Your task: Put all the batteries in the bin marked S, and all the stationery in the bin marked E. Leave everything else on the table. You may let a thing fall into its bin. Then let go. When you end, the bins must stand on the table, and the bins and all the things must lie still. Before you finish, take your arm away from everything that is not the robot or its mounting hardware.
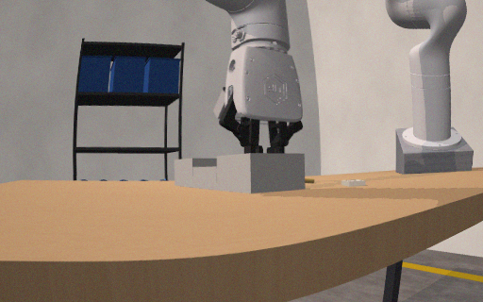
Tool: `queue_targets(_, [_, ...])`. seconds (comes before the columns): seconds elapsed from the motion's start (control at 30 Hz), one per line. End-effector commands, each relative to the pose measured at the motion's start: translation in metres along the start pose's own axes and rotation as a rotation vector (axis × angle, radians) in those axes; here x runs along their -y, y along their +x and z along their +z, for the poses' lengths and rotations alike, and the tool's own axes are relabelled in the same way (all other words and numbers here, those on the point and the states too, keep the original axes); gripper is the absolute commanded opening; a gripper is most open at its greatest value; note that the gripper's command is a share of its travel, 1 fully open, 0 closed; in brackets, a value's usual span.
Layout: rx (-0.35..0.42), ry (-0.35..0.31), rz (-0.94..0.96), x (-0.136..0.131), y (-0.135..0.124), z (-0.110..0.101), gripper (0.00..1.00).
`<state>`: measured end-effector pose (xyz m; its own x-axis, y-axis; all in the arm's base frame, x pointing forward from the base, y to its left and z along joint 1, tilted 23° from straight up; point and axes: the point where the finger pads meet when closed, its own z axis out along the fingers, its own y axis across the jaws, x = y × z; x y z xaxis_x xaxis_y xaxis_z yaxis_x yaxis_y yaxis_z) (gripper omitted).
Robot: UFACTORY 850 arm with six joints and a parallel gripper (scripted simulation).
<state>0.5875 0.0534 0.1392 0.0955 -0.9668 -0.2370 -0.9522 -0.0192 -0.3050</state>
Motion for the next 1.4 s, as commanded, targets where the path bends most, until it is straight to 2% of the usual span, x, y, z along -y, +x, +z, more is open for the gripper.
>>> queue_targets(0.0, [0.0, 0.002, 0.0, 0.001, 0.0, -0.001, 0.29])
queue_targets(0.83, [0.0, 0.002, 0.0, 0.001, 0.0, -0.03, 0.29])
queue_targets(0.97, [0.0, 0.002, 0.0, 0.001, 0.0, -0.05, 0.29])
queue_targets(1.27, [0.0, 0.002, 0.0, 0.001, 0.0, -0.052, 0.29])
queue_targets(1.3, [0.0, 0.002, 0.0, 0.001, 0.0, -0.056, 1.0])
queue_targets(1.37, [0.0, 0.002, 0.0, 0.001, 0.0, -0.064, 1.0])
